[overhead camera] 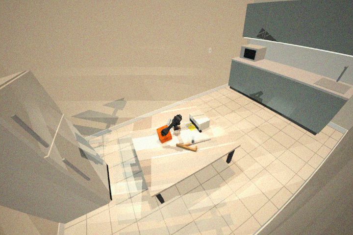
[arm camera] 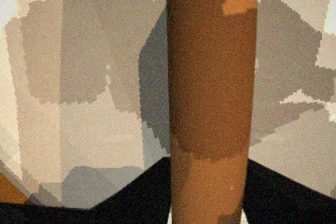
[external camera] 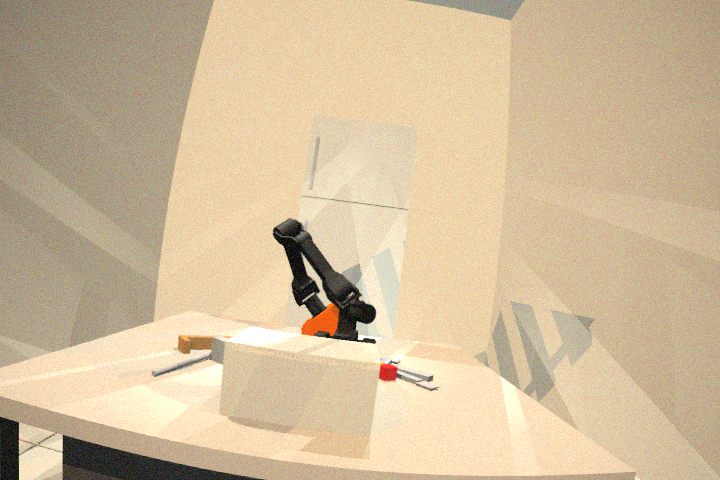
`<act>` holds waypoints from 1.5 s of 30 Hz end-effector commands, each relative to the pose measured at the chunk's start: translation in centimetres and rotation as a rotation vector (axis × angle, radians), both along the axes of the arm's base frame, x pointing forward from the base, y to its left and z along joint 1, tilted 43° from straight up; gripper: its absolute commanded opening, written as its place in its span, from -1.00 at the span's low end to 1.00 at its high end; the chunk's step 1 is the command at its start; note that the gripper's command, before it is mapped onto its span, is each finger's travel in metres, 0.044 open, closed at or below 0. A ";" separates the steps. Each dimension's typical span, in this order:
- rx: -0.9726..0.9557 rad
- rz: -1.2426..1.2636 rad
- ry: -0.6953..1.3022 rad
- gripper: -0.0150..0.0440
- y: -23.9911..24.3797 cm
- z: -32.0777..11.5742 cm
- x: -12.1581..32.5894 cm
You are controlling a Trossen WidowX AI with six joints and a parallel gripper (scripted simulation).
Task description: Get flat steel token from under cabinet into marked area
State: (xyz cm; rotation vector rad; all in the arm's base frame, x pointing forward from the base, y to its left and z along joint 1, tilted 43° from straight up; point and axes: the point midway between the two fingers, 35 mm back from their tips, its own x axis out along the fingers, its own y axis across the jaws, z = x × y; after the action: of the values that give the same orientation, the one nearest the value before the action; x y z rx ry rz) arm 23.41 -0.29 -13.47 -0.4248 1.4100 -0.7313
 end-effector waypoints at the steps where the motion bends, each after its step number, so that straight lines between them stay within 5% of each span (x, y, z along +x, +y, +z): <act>1: 0.001 -0.010 -0.009 -0.49 0.2 -0.1 0.1; 45: 0.003 -0.141 -0.126 -0.49 3.4 -2.6 0.8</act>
State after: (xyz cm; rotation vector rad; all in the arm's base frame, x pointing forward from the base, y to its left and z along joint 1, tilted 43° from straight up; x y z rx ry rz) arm 24.13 2.60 -15.83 -0.2815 1.3320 -0.8575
